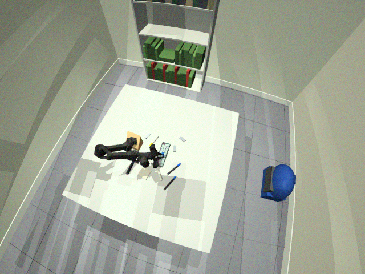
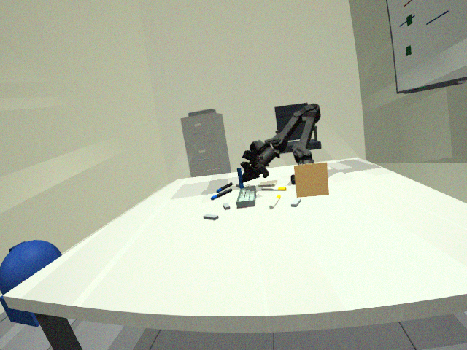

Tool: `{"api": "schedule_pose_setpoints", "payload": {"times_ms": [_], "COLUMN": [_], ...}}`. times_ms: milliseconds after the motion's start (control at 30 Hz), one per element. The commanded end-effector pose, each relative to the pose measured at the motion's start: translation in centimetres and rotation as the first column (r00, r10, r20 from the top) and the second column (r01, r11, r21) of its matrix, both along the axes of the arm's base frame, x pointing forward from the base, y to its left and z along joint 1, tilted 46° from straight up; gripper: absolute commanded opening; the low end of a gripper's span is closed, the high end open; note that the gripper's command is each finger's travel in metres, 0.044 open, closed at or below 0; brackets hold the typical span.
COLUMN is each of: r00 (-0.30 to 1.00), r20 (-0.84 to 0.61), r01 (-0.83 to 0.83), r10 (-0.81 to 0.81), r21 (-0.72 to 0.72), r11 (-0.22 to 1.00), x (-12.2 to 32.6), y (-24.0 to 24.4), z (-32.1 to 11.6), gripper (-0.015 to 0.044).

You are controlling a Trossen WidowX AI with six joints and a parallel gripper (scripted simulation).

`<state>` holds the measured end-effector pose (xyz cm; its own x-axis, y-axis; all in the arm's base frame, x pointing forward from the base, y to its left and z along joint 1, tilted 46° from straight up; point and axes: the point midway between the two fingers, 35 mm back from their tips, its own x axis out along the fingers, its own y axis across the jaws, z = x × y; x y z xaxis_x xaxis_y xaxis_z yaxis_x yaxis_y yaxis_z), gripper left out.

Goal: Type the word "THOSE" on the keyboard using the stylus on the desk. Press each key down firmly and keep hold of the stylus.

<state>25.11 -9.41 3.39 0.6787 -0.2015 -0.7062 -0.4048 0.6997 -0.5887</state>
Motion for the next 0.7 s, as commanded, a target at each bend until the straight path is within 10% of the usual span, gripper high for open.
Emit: {"api": "schedule_pose_setpoints", "payload": {"times_ms": [0,667], "r00": [1.000,1.000], "r20": [-0.003,-0.004], "r01": [-0.004,-0.004], "r10": [0.004,0.004], "r21": [0.000,0.001], "r11": [1.000,1.000], "x": [-0.1,0.4], "y": [-0.1,1.2], "z": [-0.2,1.1], "gripper": [0.0081,0.0081]}}
